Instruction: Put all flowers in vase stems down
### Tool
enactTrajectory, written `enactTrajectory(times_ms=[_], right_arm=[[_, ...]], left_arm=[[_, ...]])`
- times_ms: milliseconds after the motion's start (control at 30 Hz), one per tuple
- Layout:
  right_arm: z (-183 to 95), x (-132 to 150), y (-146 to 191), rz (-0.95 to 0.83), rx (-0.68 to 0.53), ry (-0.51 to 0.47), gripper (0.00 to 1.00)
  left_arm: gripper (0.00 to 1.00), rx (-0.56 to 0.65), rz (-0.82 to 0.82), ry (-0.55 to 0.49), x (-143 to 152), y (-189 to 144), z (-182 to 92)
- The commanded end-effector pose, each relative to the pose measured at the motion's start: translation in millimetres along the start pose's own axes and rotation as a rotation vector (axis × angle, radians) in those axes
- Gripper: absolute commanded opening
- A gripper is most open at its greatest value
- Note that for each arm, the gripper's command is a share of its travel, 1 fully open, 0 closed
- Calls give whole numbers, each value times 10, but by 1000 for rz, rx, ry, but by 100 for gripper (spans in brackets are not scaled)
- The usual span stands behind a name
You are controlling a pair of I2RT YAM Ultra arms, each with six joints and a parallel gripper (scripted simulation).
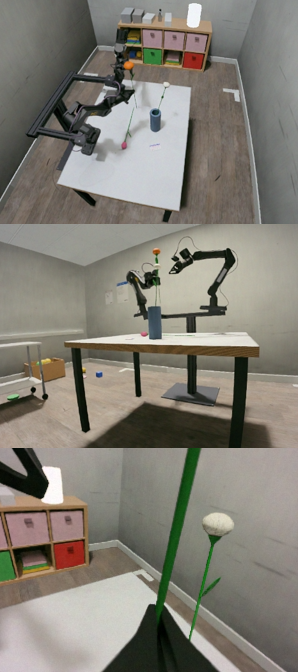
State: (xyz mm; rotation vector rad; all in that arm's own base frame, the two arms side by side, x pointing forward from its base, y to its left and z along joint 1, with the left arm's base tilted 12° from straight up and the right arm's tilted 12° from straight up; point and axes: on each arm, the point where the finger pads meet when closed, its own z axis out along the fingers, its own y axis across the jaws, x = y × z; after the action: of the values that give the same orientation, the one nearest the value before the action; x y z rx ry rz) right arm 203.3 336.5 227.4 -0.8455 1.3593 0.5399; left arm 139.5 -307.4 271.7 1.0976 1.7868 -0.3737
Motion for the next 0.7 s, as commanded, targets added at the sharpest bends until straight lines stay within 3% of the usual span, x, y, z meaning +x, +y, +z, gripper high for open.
enactTrajectory(times_ms=[0,667], right_arm=[[12,-117,-15,16,-3,-38,0],[12,-117,-15,16,-3,-38,0]], left_arm=[[70,5,-12,-34,-188,13,-9],[70,4,-11,-34,-570,-13,548]])
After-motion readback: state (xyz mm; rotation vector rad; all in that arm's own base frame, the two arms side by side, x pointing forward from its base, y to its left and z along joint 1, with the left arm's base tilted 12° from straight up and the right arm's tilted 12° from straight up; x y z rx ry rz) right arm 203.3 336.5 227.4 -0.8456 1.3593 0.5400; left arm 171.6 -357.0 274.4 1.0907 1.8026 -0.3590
